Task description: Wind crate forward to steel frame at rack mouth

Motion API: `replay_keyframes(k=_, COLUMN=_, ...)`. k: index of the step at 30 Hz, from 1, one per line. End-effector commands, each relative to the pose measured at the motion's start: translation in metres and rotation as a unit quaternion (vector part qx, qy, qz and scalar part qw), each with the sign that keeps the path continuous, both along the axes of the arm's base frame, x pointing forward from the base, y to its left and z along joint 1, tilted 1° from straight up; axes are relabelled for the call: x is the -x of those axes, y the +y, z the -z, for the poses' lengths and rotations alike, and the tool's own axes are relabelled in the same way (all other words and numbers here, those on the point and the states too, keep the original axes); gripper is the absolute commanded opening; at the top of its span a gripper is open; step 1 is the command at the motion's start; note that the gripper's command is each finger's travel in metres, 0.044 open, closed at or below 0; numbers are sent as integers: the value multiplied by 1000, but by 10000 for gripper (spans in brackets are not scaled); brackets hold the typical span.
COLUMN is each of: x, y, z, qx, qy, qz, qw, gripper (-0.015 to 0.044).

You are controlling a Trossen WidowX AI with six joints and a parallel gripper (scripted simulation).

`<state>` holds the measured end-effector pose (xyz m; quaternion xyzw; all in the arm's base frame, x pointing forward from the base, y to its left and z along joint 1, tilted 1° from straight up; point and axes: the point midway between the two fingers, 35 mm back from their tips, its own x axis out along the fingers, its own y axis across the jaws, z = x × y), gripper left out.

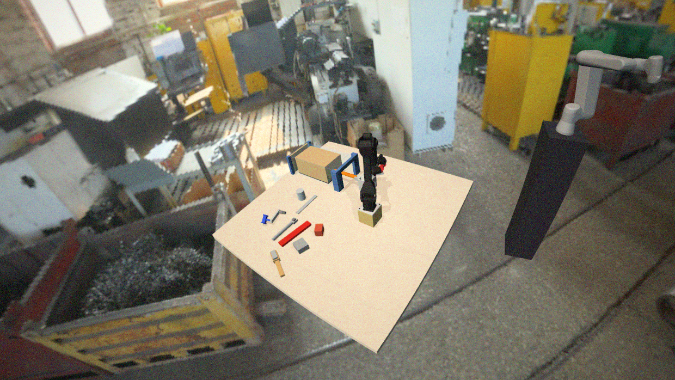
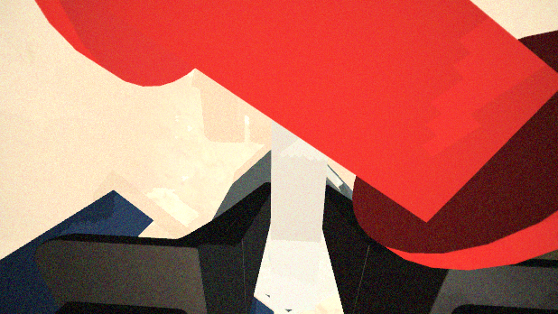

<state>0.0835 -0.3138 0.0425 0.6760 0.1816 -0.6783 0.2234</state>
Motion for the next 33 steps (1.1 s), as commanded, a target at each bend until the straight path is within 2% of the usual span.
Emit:
replay_keyframes(k=1, x=-1, y=0, z=-1, qx=4, qy=6, qz=2, qw=1000, gripper=0)
replay_keyframes(k=10, x=-5, y=3, z=-5, qx=27, qy=41, qz=4, qw=999, gripper=0)
replay_keyframes(k=21, x=-5, y=3, z=-2, qx=22, qy=37, qz=5, qw=999, gripper=0)
replay_keyframes(k=33, x=-2, y=10, z=-1, qx=18, qy=36, qz=81, qw=996, gripper=0)
